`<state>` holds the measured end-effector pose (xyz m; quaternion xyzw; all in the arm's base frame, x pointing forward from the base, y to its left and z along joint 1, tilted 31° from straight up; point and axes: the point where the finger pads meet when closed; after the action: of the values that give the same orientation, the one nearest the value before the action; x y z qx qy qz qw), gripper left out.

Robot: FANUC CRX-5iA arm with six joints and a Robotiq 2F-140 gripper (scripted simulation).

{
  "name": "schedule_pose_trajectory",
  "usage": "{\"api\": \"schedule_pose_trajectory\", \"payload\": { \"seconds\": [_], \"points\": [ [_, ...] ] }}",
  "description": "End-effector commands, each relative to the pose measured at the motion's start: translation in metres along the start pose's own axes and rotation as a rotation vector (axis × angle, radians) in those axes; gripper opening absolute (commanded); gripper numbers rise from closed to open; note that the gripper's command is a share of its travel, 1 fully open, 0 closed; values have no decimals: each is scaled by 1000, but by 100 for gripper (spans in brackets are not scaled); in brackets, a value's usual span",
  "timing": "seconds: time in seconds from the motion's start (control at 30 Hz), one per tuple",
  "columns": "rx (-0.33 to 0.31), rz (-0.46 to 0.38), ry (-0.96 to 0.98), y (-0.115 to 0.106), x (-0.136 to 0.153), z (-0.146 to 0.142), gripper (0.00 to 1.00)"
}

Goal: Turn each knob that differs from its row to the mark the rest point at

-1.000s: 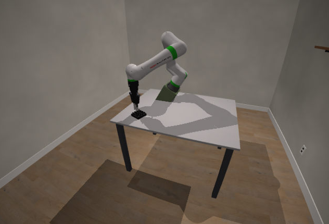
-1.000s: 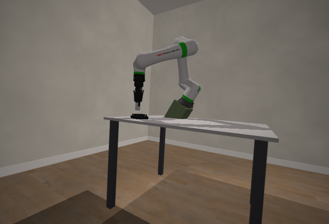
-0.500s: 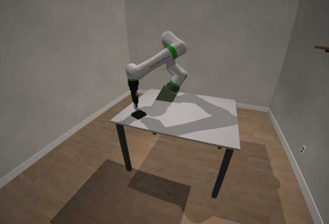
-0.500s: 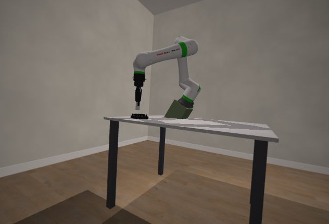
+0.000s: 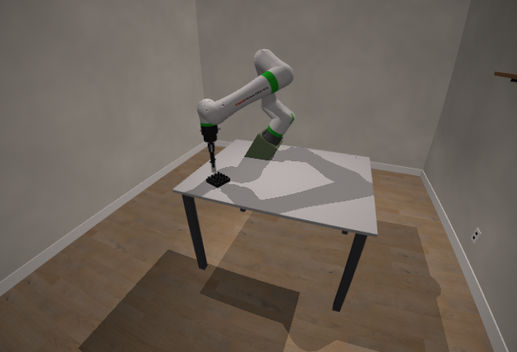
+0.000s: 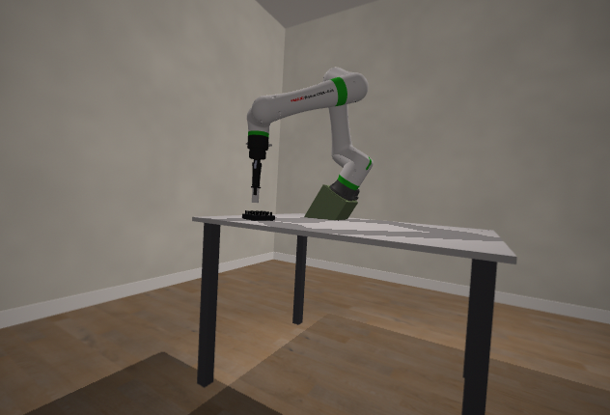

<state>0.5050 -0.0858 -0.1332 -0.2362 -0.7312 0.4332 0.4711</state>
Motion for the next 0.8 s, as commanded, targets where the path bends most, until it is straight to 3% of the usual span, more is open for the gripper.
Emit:
{"api": "schedule_pose_trajectory", "payload": {
  "seconds": [0.0,0.77],
  "points": [
    [7,3,156,-2,0,0,12],
    [6,5,750,-9,0,0,12]
  ]
}}
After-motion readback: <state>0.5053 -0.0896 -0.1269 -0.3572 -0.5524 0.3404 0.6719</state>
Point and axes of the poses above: the point where the finger pads meet when closed, its own y axis out along the fingers, its own z axis across the jaws, x = y × z, and after that the axes turned 14 degrees about y, right-handed
